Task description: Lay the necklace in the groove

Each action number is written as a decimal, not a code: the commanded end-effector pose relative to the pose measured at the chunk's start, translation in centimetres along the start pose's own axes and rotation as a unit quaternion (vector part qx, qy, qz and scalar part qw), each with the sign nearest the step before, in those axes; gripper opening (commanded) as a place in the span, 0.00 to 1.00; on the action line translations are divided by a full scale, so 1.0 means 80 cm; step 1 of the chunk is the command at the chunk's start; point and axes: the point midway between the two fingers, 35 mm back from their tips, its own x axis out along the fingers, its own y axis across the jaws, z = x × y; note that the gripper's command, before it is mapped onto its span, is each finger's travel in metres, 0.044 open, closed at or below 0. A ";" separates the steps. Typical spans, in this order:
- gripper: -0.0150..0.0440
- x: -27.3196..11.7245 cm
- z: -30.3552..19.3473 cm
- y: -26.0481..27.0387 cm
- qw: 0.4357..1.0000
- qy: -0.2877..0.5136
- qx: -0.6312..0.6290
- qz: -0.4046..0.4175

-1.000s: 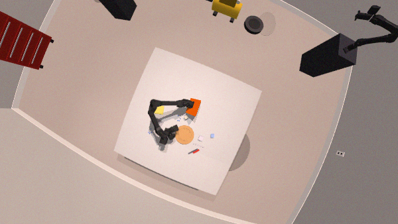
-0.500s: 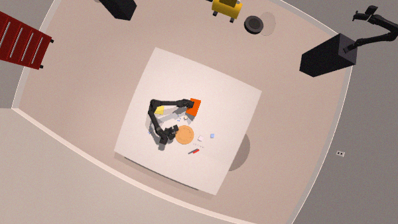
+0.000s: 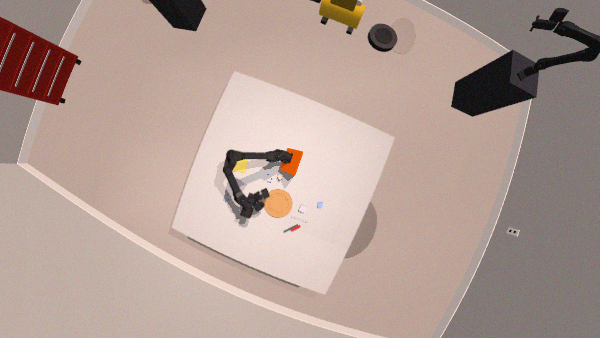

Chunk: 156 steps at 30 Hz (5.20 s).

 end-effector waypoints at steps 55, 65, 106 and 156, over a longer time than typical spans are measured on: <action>1.00 -0.031 0.000 0.000 1.000 0.002 -0.003 0.001; 0.96 -0.032 0.001 -0.001 1.000 0.002 -0.001 0.001; 0.54 0.012 0.002 -0.005 1.000 0.000 0.005 0.000; 0.25 -0.019 0.002 -0.003 1.000 0.002 0.002 0.001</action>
